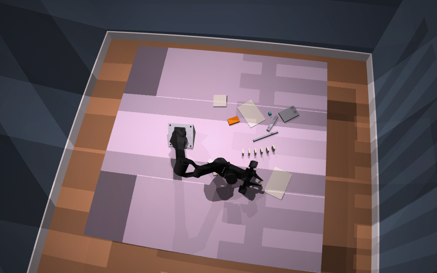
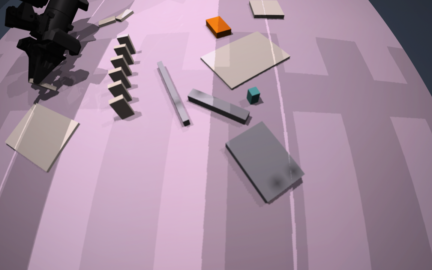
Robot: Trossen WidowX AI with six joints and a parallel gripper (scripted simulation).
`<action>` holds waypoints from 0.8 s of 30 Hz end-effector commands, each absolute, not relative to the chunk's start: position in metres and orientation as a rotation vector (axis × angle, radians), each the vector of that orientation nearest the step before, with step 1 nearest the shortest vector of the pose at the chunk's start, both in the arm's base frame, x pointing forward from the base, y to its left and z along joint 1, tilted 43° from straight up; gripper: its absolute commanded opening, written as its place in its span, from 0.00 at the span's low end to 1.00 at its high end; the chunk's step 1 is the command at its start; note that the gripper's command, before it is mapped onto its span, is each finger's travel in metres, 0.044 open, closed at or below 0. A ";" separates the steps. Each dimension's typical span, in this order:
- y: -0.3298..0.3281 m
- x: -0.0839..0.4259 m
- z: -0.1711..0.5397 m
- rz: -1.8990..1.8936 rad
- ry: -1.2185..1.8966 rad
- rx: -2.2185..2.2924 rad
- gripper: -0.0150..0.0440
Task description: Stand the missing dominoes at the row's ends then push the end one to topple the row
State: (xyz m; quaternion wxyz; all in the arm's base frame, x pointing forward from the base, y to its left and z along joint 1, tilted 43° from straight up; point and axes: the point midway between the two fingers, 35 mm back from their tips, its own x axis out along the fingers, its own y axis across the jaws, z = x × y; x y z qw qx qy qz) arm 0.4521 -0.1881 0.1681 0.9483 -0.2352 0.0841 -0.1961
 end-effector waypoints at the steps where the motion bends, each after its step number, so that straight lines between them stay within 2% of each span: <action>1: -0.187 0.439 0.173 -0.398 0.116 -0.530 0.44; 17: -0.175 0.384 0.192 -0.417 -0.077 -0.725 0.44; 24: -0.174 0.382 0.193 -0.418 -0.085 -0.734 0.44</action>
